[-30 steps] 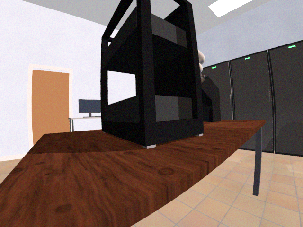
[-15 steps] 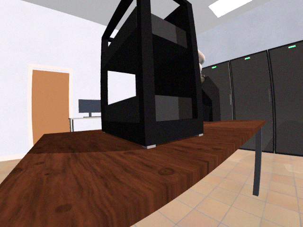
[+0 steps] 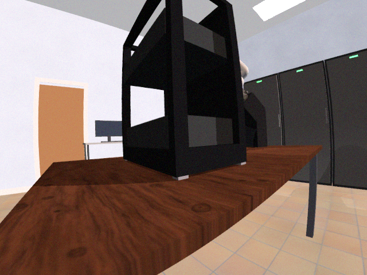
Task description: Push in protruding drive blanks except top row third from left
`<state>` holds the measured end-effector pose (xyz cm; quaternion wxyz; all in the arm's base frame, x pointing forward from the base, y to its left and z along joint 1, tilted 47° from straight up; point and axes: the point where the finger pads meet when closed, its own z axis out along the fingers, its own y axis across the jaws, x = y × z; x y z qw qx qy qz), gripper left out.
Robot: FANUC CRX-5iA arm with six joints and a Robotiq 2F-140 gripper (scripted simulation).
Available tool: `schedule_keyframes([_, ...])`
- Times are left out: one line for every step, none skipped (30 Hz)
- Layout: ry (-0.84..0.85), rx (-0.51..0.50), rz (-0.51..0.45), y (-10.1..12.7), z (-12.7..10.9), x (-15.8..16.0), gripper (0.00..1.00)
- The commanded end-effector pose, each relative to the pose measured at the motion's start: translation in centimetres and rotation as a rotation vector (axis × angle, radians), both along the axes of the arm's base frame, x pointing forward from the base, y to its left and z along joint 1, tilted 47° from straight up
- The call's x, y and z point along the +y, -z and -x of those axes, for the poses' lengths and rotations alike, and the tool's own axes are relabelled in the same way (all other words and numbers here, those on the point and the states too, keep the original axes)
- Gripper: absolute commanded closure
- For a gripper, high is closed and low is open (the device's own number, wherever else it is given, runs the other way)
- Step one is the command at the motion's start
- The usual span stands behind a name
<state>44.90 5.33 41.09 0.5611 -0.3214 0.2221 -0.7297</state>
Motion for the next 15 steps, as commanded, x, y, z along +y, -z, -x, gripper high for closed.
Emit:
schedule_keyframes([0.0,0.0,0.0,-0.3,-0.32,0.04,1.0])
schedule_keyframes([0.0,0.0,0.0,-0.33,-0.35,0.04,1.0])
schedule_keyframes([0.0,0.0,0.0,-0.34,-0.35,0.04,1.0])
schedule_keyframes([0.0,0.0,0.0,-0.34,-0.35,0.04,1.0])
schedule_keyframes([0.0,0.0,0.0,-0.34,-0.35,0.04,1.0])
schedule_keyframes([0.0,0.0,0.0,-0.34,-0.35,0.04,1.0])
schedule_keyframes([0.0,0.0,0.0,-0.34,-0.35,0.04,1.0])
schedule_keyframes([0.0,0.0,0.0,-0.34,-0.35,0.04,1.0])
schedule_keyframes([0.0,0.0,0.0,-0.34,-0.35,0.04,1.0])
schedule_keyframes([0.0,0.0,0.0,-0.34,-0.35,0.04,1.0])
schedule_keyframes([0.0,0.0,0.0,-0.34,-0.35,0.04,1.0])
schedule_keyframes([0.0,0.0,0.0,-0.34,-0.36,0.05,1.0])
schedule_keyframes([0.0,0.0,0.0,-0.37,-0.39,0.05,1.0])
schedule_keyframes([0.0,0.0,0.0,-0.42,-0.44,0.05,1.0])
schedule_keyframes([0.0,0.0,0.0,-0.51,-0.53,0.06,1.0])
